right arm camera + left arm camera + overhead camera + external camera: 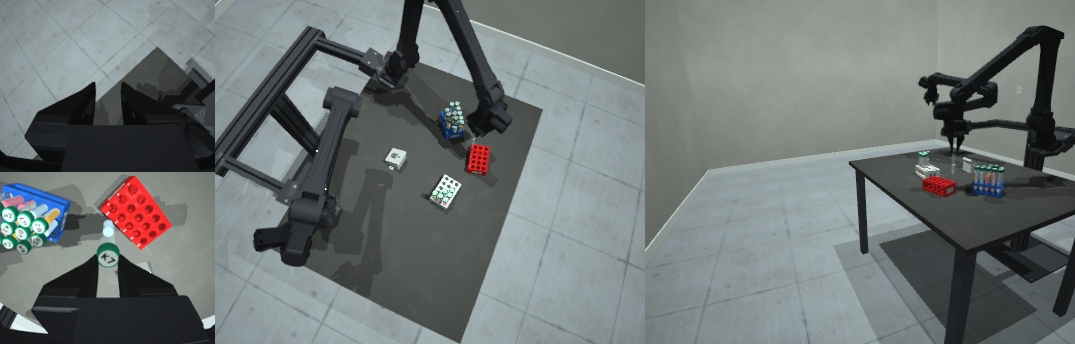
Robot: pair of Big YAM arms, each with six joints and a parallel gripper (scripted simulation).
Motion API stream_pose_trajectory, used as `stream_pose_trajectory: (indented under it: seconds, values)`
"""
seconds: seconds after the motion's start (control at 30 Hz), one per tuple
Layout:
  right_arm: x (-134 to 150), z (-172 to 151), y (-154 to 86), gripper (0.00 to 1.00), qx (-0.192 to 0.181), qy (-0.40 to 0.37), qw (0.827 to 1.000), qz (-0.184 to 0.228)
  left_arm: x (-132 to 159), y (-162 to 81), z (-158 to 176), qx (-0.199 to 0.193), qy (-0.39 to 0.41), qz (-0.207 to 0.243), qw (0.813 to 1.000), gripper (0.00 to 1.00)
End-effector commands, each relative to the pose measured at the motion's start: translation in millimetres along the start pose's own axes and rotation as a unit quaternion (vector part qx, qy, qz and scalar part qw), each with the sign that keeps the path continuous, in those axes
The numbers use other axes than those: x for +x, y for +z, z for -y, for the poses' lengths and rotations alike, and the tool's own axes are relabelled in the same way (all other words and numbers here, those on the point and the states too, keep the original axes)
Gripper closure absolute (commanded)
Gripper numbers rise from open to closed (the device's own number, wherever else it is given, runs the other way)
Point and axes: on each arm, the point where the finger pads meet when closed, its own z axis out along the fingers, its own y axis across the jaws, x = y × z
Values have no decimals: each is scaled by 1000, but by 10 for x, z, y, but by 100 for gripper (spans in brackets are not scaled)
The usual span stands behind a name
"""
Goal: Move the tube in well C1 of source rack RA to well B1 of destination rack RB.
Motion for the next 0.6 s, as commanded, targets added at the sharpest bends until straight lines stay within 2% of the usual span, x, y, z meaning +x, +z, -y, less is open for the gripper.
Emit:
stream_pose_trajectory:
  seconds: [0.0,0.57]
  values:
    - [-82,-87,-111,70,-14,4,1000,8,-144,-37,205,7,-1,2,1000,100]
    - [-82,-87,-111,70,-14,4,1000,8,-336,-24,367,6,-1,3,1000,100]
